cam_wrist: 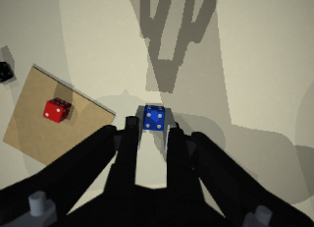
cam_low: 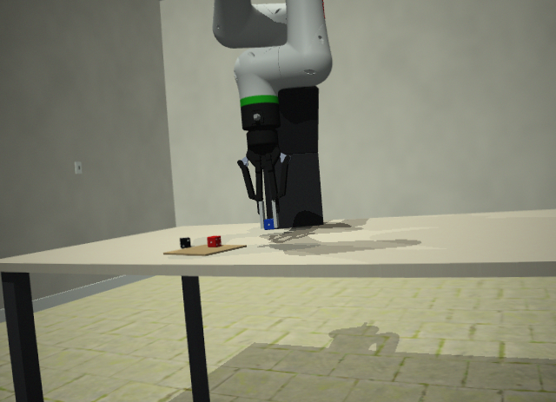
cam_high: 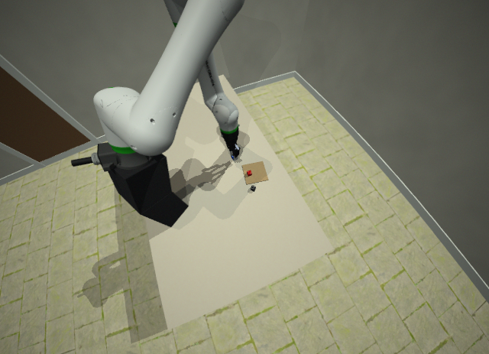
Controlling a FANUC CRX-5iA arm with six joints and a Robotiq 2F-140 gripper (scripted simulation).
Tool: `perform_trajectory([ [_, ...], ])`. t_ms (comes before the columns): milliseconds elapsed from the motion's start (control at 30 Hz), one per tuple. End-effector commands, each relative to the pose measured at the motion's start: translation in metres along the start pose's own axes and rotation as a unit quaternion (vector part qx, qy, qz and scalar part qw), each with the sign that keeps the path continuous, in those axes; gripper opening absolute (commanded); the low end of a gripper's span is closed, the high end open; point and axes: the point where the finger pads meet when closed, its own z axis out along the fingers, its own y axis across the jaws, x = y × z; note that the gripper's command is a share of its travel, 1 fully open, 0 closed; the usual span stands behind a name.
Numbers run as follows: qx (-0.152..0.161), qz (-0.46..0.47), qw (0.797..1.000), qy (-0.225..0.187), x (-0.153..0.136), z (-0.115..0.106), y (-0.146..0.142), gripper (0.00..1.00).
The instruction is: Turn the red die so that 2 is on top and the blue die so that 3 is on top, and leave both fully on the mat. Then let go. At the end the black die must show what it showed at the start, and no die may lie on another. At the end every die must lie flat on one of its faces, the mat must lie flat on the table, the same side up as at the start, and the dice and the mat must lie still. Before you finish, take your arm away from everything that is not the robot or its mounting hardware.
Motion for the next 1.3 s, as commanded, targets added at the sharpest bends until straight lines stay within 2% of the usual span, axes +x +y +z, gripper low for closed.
perform_trajectory([
  [0,0.004,0.0,1.0,0.001,0.0,-0.036,0.001,0.13],
  [267,0.004,0.0,1.0,0.001,0.0,-0.062,0.001,0.13],
  [667,0.004,-0.003,1.0,0.001,0.0,-0.063,0.001,0.13],
  [767,0.006,-0.094,0.996,0.001,-0.002,-0.062,-0.001,0.13],
  [1000,0.007,-0.202,0.979,0.002,-0.004,-0.059,-0.001,0.13],
  [1167,0.006,-0.305,0.952,0.003,-0.005,-0.057,0.001,0.13],
  [1233,0.006,-0.305,0.952,0.003,-0.005,-0.057,0.001,0.13],
  [1267,0.004,-0.356,0.934,0.003,-0.005,-0.055,0.003,0.13],
])
